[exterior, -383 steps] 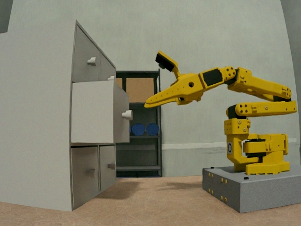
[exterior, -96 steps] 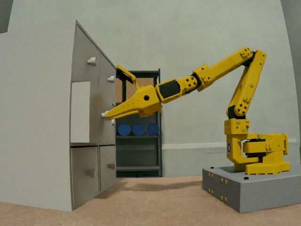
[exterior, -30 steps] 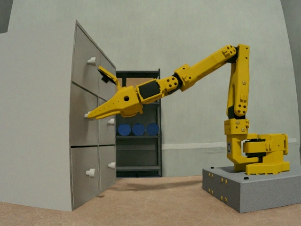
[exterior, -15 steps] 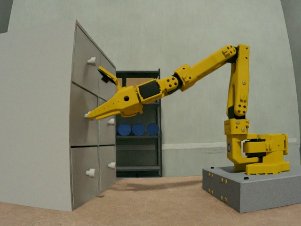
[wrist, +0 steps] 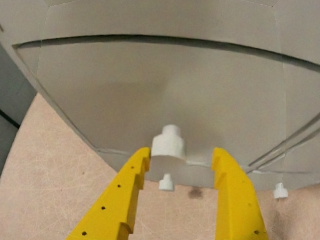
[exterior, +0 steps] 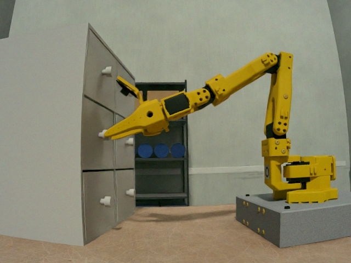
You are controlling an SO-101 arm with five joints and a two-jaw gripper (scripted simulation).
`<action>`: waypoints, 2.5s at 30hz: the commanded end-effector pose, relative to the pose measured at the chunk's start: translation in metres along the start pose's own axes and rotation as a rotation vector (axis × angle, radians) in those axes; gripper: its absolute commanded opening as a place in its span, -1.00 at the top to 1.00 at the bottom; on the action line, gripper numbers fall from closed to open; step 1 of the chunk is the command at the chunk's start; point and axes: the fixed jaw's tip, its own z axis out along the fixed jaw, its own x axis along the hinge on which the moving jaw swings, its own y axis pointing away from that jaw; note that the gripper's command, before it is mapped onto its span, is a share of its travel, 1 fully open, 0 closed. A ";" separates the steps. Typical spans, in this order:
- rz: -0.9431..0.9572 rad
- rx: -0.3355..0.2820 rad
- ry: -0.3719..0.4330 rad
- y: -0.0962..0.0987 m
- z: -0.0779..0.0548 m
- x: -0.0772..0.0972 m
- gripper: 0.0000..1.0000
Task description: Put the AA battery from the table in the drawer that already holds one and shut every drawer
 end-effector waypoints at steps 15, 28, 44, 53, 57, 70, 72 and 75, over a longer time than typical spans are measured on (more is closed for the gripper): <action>-0.022 -0.016 -0.004 0.004 -0.036 0.011 0.57; -0.026 -0.019 -0.004 0.005 -0.043 0.016 0.57; -0.037 -0.013 0.230 0.003 -0.061 0.038 0.57; -0.041 -0.011 0.340 0.002 -0.074 0.049 0.57; -0.043 -0.011 0.402 0.001 -0.082 0.056 0.57; -0.049 -0.010 0.574 0.000 -0.110 0.073 0.57; -0.050 -0.010 0.605 -0.001 -0.115 0.076 0.57; -0.051 -0.011 0.652 -0.001 -0.124 0.081 0.57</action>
